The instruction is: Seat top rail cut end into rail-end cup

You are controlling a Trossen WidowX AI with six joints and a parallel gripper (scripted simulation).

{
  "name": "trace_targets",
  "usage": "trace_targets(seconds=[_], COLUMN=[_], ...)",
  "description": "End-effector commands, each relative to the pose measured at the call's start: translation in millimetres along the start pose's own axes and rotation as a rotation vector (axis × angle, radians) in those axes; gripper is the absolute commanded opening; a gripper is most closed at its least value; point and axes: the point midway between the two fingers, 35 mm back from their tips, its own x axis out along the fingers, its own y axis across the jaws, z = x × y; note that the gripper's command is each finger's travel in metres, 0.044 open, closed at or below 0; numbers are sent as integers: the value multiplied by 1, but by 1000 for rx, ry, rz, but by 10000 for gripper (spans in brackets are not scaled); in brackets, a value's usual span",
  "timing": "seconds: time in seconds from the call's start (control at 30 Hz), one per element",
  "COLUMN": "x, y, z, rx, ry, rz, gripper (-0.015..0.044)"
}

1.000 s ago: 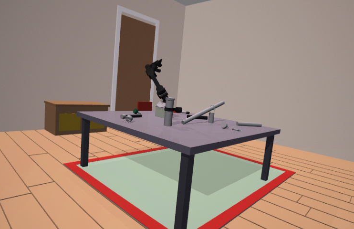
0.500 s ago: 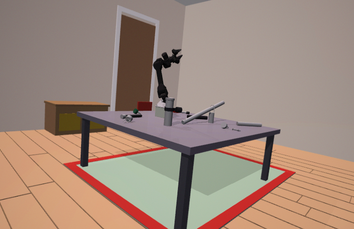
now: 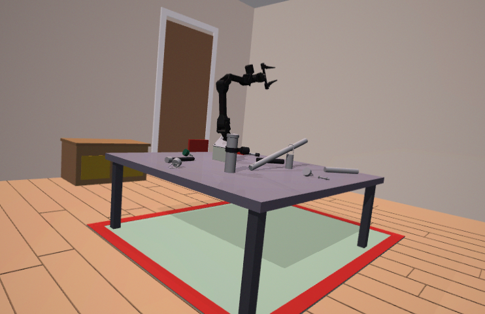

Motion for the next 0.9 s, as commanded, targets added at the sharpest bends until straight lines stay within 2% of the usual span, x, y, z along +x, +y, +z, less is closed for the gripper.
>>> trace_targets(seconds=[0.0, 0.23, 0.43, 0.63, 0.87], x=[30, 63, 63, 36, -24], y=[-12, -45, -79, -114, -155], z=[60, 179, 284, 380, 473], rx=[-178, -487, -729, -930, -1100], ry=[-97, -241, -306, -295, -176], rz=[-96, -333, -594, -885, -1240], gripper=[440, 440, 440, 440, 440])
